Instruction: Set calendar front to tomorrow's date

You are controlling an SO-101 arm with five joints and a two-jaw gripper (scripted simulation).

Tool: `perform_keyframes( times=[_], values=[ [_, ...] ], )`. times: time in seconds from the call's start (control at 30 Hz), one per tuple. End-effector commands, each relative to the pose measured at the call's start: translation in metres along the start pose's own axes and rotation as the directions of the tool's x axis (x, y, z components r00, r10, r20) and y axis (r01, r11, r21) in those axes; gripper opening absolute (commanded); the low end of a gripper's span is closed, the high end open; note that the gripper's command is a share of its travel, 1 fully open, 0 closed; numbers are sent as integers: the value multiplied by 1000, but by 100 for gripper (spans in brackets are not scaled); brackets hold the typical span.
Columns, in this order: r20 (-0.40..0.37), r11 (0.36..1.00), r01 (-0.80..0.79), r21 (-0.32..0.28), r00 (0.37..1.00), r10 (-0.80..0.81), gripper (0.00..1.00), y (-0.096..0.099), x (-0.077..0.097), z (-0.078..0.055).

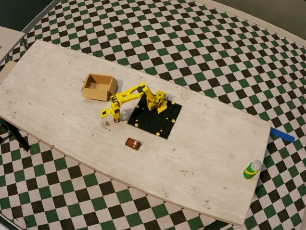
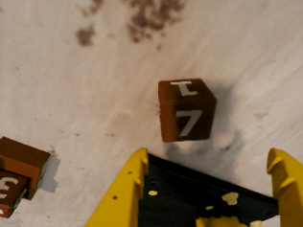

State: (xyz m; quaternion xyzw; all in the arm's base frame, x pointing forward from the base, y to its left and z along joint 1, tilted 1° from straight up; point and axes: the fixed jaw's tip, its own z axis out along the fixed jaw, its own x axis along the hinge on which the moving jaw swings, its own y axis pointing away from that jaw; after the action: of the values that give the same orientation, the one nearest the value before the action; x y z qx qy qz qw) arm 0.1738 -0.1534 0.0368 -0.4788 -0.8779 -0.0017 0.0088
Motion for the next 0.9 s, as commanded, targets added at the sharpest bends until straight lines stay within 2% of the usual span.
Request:
perform_keyframes(
  times=[0.0,0.87],
  values=[
    [-12,1000,16,2,1000,-16,35,2,0,-1],
    [-9,1000,32,1,999,-32,35,6,0,-4]
  ],
)
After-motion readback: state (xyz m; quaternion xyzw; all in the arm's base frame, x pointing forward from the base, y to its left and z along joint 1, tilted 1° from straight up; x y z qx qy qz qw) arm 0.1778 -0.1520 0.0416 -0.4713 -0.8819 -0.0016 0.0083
